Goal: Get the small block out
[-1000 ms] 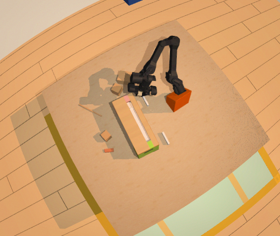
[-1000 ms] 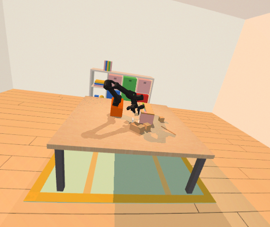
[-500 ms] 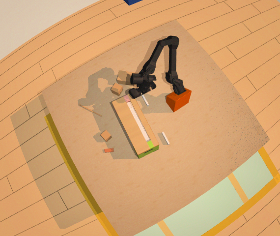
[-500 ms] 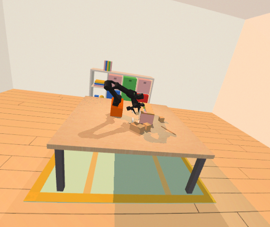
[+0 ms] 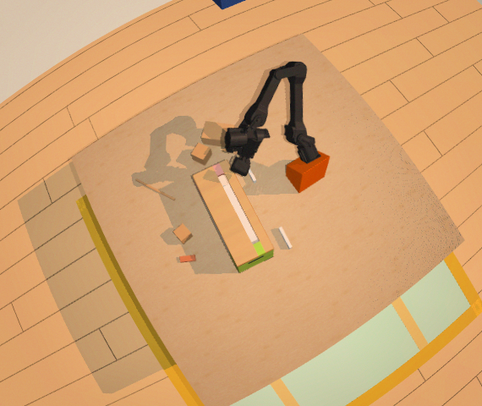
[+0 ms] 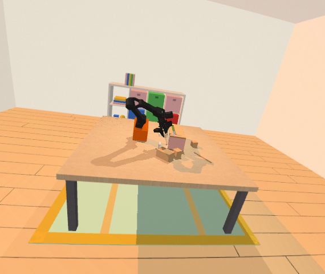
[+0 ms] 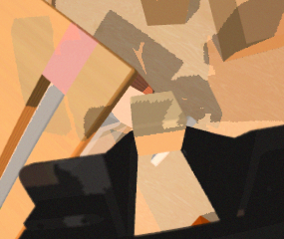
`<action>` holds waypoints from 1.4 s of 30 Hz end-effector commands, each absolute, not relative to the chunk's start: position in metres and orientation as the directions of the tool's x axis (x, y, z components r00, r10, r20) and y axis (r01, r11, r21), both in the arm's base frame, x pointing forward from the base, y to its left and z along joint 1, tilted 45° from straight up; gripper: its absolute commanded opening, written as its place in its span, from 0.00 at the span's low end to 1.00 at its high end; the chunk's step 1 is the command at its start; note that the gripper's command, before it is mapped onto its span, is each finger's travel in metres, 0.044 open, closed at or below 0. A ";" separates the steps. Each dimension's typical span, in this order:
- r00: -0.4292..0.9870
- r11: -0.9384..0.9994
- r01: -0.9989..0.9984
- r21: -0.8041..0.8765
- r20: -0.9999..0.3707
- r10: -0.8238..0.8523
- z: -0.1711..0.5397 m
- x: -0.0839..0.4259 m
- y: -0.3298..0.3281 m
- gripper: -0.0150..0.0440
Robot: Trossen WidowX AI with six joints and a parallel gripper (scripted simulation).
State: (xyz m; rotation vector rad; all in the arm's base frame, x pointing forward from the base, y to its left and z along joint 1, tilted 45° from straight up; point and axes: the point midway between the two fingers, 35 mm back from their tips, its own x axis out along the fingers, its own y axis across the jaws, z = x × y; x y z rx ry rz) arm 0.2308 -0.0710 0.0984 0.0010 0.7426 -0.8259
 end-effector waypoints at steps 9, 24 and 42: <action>0.441 0.724 0.293 -0.625 -0.584 -0.682 0.104 0.231 -0.064 0.25; 0.443 0.515 -0.235 -0.824 -0.563 -0.698 0.110 0.229 -0.055 0.25; 0.454 0.028 -0.741 -0.671 -0.531 -0.716 0.119 0.227 -0.046 0.25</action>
